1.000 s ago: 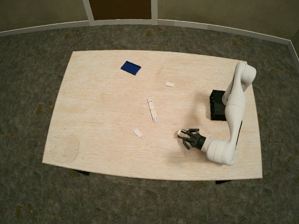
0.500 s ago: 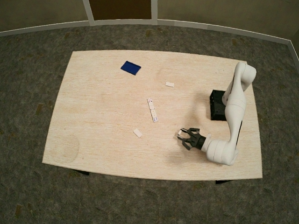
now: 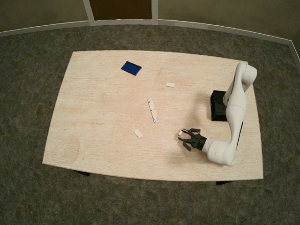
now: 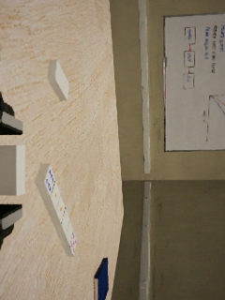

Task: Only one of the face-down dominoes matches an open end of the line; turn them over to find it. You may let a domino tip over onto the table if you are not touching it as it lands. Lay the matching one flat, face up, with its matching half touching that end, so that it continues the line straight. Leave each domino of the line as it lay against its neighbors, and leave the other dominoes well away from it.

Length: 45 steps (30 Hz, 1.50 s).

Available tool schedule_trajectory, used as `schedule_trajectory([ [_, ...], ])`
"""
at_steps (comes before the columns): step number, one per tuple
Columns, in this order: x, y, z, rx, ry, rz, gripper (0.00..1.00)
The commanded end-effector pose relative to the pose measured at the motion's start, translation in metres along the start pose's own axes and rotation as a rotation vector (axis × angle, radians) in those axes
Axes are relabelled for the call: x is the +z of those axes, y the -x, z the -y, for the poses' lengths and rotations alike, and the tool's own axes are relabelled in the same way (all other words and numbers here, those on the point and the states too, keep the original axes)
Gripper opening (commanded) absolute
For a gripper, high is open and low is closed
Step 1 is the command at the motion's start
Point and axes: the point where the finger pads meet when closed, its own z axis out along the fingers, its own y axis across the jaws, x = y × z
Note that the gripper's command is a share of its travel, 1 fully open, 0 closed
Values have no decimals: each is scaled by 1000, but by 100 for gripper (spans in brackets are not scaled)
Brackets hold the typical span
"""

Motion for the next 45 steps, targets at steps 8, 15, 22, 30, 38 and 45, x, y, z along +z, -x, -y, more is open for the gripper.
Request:
schedule_trajectory([
  [8,-14,-8,0,1,0,0,48],
  [15,-41,-25,0,1,0,0,48],
  [22,-58,-35,0,1,0,0,48],
  [30,-67,-40,0,1,0,0,48],
  [38,-66,-40,0,1,0,0,48],
  [45,-66,-40,0,1,0,0,48],
])
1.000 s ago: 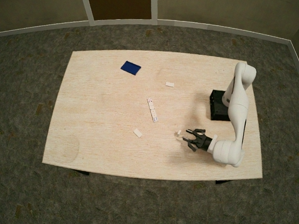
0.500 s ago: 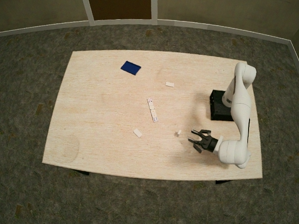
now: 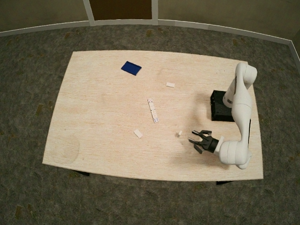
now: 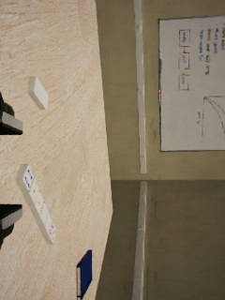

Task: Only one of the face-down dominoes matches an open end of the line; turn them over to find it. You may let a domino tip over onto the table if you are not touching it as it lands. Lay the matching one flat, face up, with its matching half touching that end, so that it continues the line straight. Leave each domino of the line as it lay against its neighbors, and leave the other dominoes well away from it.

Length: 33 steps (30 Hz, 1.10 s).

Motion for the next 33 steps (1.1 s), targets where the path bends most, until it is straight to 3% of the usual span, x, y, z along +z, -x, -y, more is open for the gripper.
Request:
schedule_trajectory([
  [1,0,-1,0,1,0,0,48],
  [33,18,-22,2,2,-3,0,48],
])
